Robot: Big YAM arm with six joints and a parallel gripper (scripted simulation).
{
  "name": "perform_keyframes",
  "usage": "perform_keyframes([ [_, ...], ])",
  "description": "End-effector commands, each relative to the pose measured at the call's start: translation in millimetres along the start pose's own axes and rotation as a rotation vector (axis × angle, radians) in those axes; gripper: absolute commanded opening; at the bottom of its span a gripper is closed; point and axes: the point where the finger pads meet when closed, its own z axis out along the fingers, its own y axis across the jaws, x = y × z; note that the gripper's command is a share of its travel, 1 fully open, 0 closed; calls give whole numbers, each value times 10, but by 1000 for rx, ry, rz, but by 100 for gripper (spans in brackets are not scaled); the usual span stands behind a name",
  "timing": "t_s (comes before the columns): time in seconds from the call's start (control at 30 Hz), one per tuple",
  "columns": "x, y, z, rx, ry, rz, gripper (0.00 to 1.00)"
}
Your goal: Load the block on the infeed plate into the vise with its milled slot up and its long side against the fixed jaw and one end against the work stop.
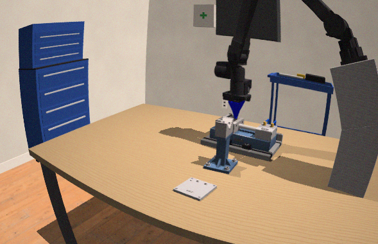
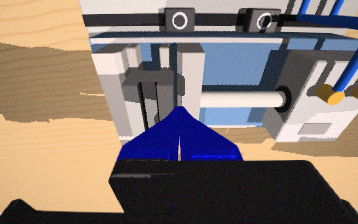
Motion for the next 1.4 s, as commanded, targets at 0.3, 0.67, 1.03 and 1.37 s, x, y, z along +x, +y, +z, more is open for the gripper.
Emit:
perform_keyframes([
  [0.3,-28,42,-118,-42,-9,-8,0],
  [0.67,-40,42,-121,-44,-10,-6,0],
  [1.03,-28,-33,-176,-18,-4,-5,0],
  [1.37,-38,-41,-385,-18,-5,-4,0],
])
